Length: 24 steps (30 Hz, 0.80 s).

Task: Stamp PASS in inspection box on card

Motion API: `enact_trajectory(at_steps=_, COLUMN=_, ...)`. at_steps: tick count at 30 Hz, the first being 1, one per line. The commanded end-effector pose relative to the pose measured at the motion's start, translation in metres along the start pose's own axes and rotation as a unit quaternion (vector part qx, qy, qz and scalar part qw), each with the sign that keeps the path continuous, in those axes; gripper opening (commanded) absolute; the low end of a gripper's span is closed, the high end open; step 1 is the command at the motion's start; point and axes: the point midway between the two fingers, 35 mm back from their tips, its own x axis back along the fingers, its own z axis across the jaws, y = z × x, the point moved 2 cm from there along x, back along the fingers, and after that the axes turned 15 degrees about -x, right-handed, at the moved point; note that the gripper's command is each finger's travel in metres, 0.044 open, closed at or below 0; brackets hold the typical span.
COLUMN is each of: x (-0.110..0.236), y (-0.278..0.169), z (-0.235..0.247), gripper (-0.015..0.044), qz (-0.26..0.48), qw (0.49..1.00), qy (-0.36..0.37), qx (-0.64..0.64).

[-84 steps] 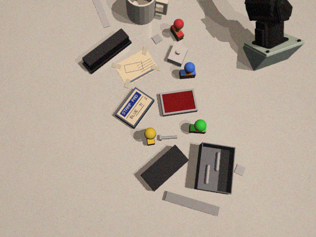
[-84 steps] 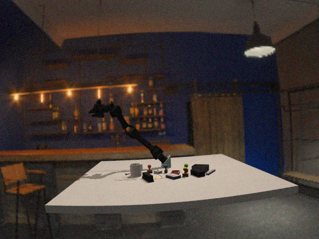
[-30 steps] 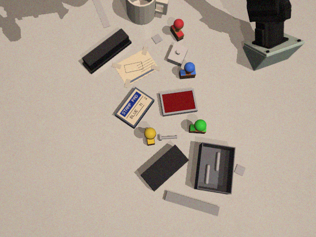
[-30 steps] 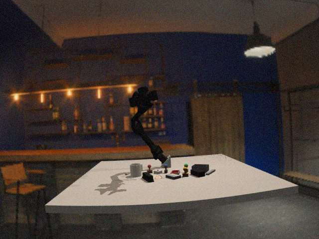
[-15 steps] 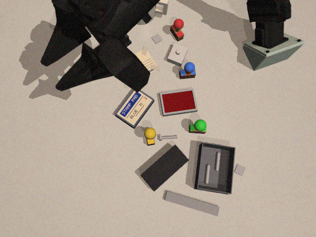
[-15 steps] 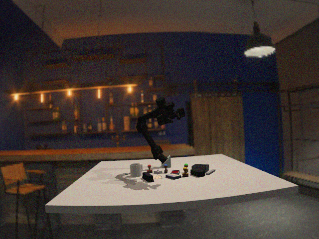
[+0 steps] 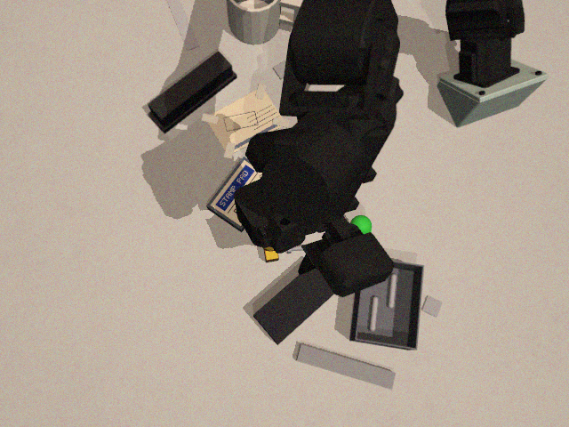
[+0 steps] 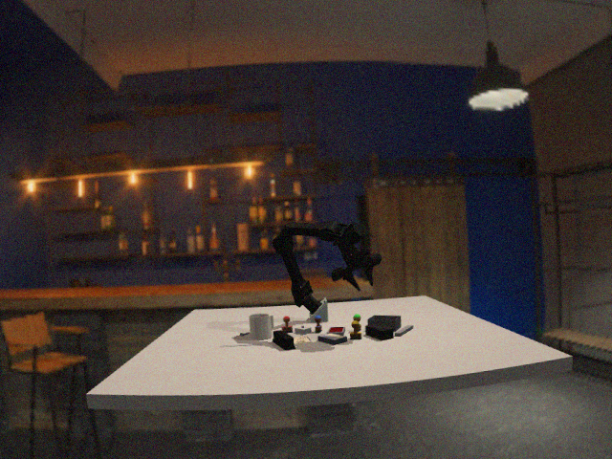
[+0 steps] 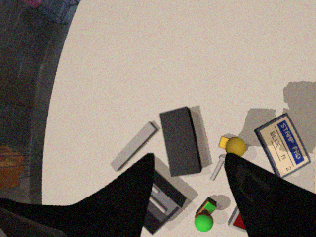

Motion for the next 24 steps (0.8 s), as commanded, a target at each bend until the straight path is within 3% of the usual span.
enact_trajectory(at_steps=1, x=-0.024, y=-0.064, z=-0.024, gripper=0.0228, qz=0.102, qw=0.989, qy=-0.105, qx=-0.017)
enact_trajectory(at_steps=6, x=-0.030, y=-0.104, z=-0.048, gripper=0.0228, qz=0.157, qw=0.967, qy=-0.199, qx=-0.029)
enact_trajectory(at_steps=24, x=-0.041, y=-0.113, z=-0.047, gripper=0.0228, qz=0.157, qw=0.967, qy=-0.199, qx=-0.029)
